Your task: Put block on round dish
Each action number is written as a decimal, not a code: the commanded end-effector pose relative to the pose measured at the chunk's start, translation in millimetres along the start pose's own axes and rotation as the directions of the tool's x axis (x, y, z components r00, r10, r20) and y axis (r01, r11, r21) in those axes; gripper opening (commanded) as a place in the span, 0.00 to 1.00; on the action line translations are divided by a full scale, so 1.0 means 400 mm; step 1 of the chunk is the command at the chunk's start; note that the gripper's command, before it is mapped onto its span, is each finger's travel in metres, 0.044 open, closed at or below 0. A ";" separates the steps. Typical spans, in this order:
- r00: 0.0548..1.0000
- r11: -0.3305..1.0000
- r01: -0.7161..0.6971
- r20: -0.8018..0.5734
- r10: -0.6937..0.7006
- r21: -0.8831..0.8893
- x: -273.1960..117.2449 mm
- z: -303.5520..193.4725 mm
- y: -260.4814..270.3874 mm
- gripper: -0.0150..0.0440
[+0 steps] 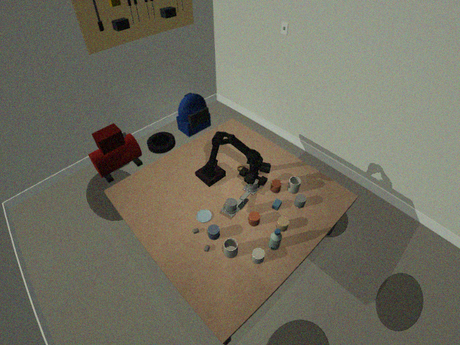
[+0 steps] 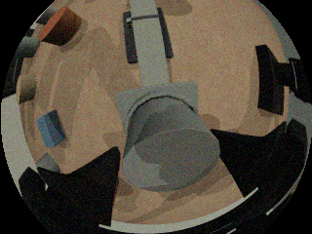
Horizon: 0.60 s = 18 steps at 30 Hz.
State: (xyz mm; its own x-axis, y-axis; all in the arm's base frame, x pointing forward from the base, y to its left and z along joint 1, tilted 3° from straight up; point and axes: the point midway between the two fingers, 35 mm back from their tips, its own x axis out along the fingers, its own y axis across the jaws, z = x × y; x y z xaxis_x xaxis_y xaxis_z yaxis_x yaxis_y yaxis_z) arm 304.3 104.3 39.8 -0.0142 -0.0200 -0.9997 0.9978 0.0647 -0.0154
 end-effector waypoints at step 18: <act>1.000 1.000 0.003 0.005 -0.003 0.003 0.030 0.003 -0.004 0.65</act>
State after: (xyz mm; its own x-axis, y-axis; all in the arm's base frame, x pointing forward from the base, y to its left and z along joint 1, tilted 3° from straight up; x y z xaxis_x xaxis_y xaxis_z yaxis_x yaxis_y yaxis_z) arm 302.1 103.4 28.2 -0.0186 -0.0218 -0.9996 0.9977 0.0643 -0.0199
